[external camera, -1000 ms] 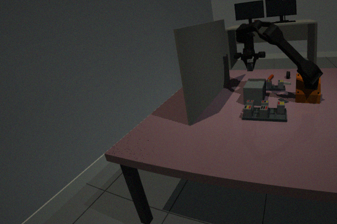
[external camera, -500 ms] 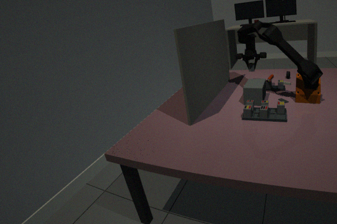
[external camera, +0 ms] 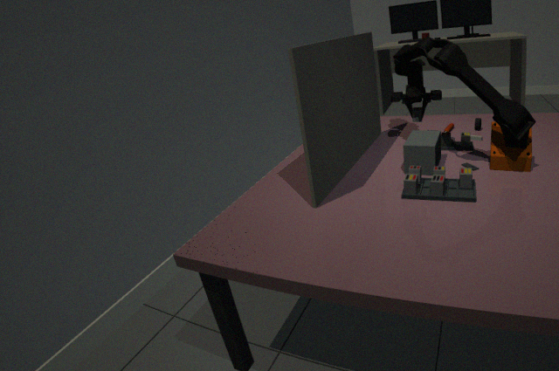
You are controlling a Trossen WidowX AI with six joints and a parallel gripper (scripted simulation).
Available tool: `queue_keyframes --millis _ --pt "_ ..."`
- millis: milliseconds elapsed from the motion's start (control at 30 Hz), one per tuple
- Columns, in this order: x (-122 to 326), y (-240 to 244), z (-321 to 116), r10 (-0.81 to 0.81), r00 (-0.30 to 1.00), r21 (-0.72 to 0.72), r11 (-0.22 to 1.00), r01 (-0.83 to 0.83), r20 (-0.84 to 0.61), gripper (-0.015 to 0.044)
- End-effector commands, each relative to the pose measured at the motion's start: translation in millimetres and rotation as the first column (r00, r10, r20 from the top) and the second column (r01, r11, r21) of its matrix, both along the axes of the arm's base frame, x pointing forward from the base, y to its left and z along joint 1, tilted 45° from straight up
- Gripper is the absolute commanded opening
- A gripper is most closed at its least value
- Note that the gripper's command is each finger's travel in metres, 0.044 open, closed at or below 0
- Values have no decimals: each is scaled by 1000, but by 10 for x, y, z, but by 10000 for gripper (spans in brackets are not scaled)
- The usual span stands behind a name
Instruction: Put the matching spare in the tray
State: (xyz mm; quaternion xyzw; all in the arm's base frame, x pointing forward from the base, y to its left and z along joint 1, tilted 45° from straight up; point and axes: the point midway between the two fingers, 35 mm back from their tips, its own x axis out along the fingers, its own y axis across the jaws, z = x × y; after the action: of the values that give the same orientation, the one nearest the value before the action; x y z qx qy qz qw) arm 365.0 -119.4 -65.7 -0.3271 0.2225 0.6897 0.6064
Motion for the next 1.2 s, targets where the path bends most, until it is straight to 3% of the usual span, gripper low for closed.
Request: queue_keyframes --millis 0,1167 --pt "-6 35 -32 -5 1000 5 1000 5 -5 0" --pt "-6 257 -268 -5 1000 5 1000 6 -5 0"
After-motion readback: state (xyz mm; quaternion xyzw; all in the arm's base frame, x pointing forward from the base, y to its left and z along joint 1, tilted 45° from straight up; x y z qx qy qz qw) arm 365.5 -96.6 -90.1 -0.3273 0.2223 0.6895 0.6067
